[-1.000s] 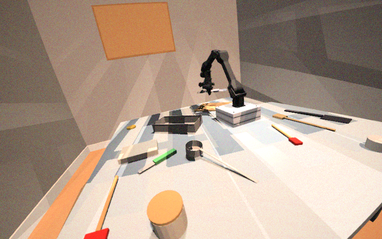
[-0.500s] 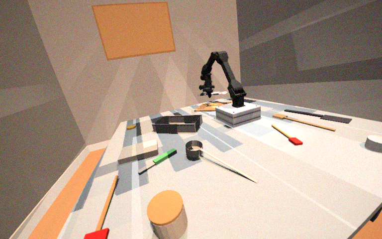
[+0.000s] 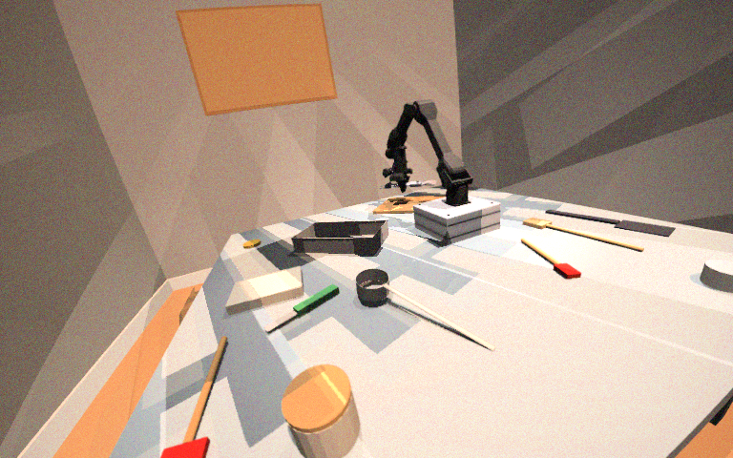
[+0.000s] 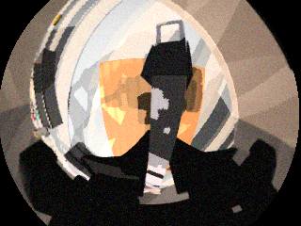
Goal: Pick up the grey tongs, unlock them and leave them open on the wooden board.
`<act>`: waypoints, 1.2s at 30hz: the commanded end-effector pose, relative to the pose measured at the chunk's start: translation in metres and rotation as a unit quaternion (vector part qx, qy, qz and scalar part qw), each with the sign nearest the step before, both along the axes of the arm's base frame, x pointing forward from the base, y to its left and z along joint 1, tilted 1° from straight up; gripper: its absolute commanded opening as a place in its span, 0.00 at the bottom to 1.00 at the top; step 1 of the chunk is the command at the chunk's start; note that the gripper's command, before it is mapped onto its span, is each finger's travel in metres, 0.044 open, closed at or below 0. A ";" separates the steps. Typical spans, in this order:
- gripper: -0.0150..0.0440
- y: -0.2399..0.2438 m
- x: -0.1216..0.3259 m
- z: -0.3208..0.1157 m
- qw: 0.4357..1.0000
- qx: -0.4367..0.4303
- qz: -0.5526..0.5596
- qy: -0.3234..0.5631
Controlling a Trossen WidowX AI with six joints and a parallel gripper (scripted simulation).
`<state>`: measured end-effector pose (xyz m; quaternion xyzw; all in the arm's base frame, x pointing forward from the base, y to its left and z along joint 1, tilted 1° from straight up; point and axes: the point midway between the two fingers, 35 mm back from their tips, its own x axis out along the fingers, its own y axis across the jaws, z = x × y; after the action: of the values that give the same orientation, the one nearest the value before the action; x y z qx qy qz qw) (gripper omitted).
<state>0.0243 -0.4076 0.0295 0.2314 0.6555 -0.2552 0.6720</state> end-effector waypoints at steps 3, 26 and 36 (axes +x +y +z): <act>0.00 0.002 -0.001 -0.013 1.000 0.004 0.000 0.001; 0.44 0.002 0.000 -0.023 1.000 0.002 0.000 0.000; 0.89 0.002 0.000 -0.023 1.000 0.002 0.000 0.000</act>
<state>0.0240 -0.4057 0.0058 0.2334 0.6562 -0.2535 0.6713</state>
